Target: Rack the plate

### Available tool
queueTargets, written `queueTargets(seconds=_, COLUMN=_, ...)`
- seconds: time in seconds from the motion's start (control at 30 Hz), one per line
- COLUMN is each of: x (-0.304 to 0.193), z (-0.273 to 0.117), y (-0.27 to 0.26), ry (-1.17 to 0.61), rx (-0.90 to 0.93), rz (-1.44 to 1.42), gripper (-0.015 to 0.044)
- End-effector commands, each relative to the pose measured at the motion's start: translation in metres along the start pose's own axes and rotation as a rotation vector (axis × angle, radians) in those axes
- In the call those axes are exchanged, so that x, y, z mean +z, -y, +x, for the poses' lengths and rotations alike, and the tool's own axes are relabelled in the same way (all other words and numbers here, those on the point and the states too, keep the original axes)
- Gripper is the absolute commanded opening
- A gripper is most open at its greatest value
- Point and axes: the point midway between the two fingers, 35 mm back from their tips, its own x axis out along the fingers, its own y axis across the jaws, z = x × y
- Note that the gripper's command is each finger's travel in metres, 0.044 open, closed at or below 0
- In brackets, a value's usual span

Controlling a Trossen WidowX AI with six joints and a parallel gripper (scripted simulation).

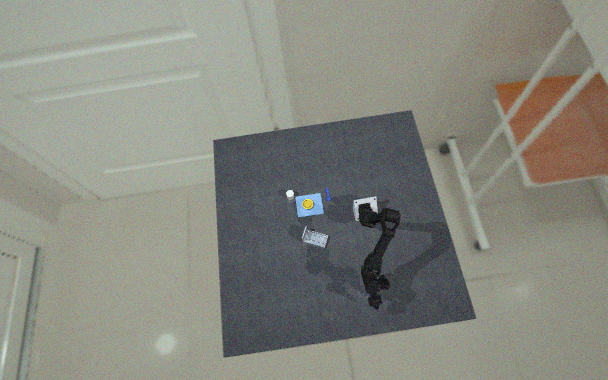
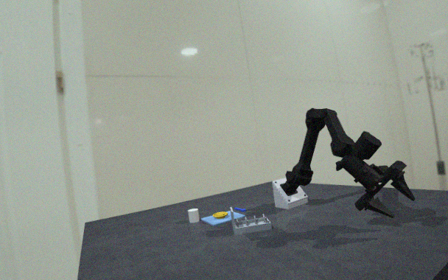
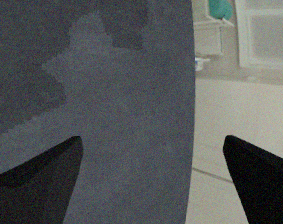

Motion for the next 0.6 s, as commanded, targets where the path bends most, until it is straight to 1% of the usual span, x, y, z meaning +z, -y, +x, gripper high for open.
queueTargets(seconds=0.0, x=-0.034, z=0.002, y=-0.011, ry=-0.088, rx=0.061, rz=0.077, gripper=0.04)
queueTargets(seconds=0.23, x=-0.086, z=-0.006, y=-0.033, ry=-0.227, rx=0.15, rz=0.208, gripper=0.04)
queueTargets(seconds=0.37, x=-0.109, z=-0.021, y=-0.022, ry=-0.31, rx=0.116, rz=0.223, gripper=0.04)
queueTargets(seconds=0.57, x=-0.14, z=-0.033, y=-0.033, ry=-0.398, rx=0.154, rz=0.305, gripper=0.04)
